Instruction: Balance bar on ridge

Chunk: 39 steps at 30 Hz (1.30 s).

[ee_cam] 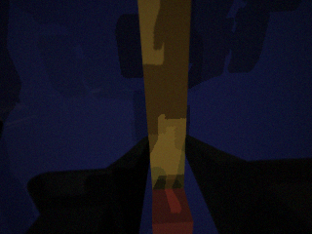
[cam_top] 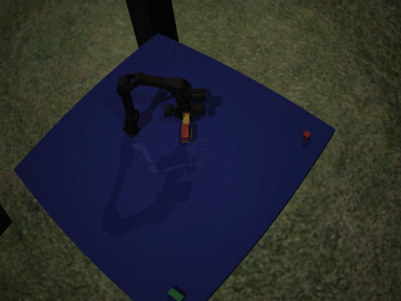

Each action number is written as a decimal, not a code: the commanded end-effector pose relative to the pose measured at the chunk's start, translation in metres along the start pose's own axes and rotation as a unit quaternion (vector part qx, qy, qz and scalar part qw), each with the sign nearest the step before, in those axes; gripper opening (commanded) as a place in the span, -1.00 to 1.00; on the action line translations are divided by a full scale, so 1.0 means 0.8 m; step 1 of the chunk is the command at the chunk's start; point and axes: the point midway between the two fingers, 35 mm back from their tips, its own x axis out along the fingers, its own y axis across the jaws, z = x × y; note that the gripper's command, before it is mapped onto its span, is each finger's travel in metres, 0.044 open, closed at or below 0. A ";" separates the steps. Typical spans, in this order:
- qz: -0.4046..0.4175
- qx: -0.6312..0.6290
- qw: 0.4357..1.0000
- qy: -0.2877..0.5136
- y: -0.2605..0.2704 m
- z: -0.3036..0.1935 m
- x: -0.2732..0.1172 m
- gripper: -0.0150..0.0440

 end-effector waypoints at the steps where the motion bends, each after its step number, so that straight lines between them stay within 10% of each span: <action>1: 0.000 0.001 1.000 0.000 0.000 0.000 -0.001 -0.49; 34: 0.000 0.000 1.000 0.000 0.000 0.000 0.000 -0.49; 39: 0.000 0.000 1.000 0.000 0.000 0.000 0.000 -0.05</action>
